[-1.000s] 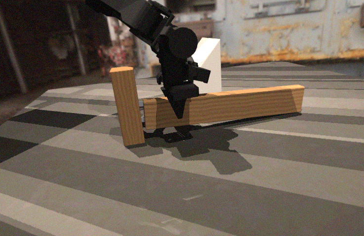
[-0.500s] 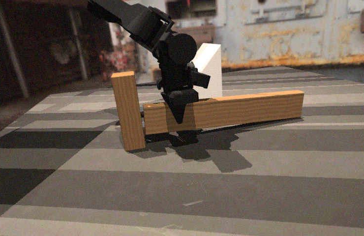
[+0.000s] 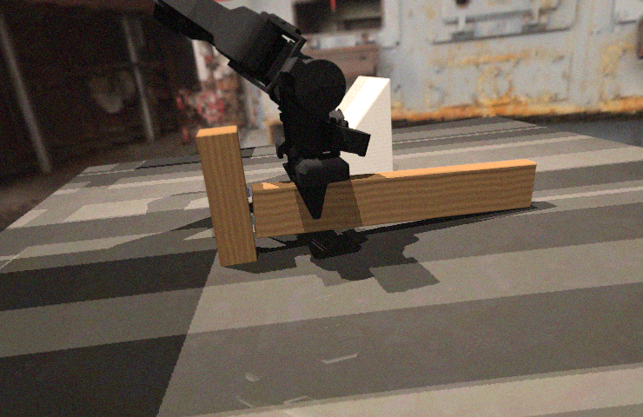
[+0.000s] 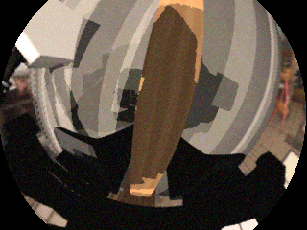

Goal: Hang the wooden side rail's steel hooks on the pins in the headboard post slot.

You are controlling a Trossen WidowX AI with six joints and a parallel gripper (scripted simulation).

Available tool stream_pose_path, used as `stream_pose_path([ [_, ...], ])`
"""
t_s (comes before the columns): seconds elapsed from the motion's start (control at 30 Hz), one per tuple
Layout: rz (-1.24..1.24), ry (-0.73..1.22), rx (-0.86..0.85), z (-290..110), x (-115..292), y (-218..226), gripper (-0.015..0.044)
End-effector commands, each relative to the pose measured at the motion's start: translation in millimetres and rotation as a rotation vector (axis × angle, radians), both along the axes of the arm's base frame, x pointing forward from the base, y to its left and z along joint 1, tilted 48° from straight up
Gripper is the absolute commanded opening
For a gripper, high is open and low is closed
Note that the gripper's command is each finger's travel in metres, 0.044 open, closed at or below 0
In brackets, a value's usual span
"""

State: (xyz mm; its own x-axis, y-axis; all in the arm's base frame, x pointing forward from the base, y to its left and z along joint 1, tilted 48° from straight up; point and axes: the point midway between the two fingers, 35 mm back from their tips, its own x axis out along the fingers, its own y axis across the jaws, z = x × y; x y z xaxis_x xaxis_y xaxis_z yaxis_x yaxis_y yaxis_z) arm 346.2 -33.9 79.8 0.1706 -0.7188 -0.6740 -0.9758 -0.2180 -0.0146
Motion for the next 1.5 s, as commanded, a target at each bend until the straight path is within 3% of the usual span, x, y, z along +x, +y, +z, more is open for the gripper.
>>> stream_pose_path([
  [0.0,0.012,-0.006,-0.003,3.8,1.1,2.6,0.0],
  [1.47,0.012,-0.006,-0.003,3.1,2.3,-1.4,0.0],
])
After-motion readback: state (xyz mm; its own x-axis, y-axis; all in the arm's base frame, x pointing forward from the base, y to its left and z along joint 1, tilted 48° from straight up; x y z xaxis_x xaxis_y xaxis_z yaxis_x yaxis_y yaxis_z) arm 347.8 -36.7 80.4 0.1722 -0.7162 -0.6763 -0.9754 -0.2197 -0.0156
